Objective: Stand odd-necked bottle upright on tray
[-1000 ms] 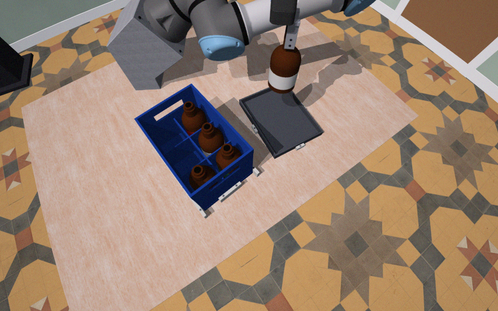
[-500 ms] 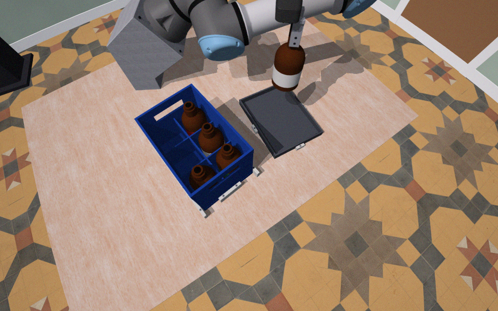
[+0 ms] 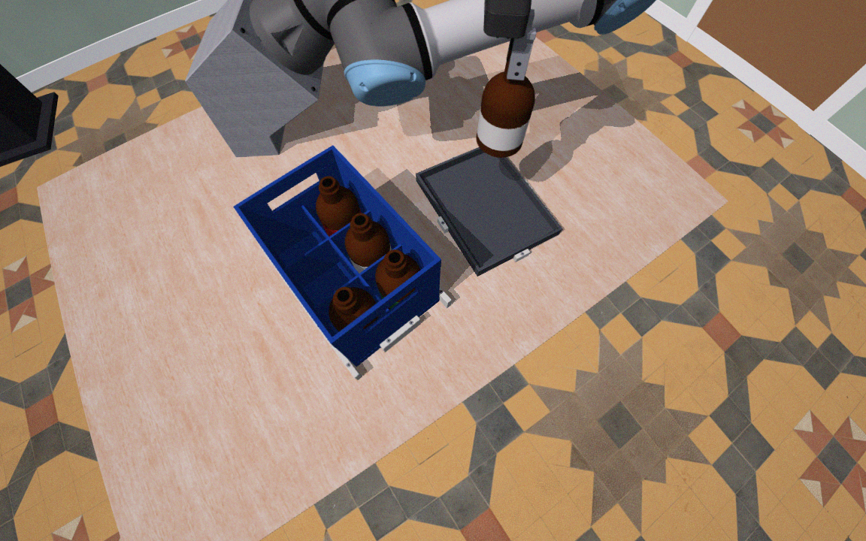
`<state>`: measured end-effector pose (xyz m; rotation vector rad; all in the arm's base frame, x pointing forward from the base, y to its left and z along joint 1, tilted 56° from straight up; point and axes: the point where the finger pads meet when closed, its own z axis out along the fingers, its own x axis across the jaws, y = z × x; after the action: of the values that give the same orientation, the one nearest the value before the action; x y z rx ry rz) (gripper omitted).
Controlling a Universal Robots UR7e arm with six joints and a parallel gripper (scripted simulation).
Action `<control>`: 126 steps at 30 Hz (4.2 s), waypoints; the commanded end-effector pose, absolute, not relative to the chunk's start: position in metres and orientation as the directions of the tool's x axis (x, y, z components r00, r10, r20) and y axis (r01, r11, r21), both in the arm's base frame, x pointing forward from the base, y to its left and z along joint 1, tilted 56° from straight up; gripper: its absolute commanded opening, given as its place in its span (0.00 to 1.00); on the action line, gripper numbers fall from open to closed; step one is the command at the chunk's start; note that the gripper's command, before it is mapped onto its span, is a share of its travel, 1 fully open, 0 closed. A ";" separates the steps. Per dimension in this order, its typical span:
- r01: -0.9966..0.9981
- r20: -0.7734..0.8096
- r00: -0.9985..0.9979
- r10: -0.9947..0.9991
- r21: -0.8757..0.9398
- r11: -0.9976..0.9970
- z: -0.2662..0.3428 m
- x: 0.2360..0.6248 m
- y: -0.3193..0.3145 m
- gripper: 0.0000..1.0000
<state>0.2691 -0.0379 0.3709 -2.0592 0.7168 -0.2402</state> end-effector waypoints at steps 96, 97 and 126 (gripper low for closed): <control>-0.397 -0.102 0.812 -0.575 -0.819 -0.414 0.351 0.286 -0.008 0.00; -0.397 -0.102 0.812 -0.575 -0.819 -0.414 0.349 0.287 -0.006 0.00; -0.397 -0.102 0.812 -0.575 -0.819 -0.414 0.304 0.321 0.050 0.00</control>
<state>0.3162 0.0444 0.3095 -2.0578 0.7163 -0.2413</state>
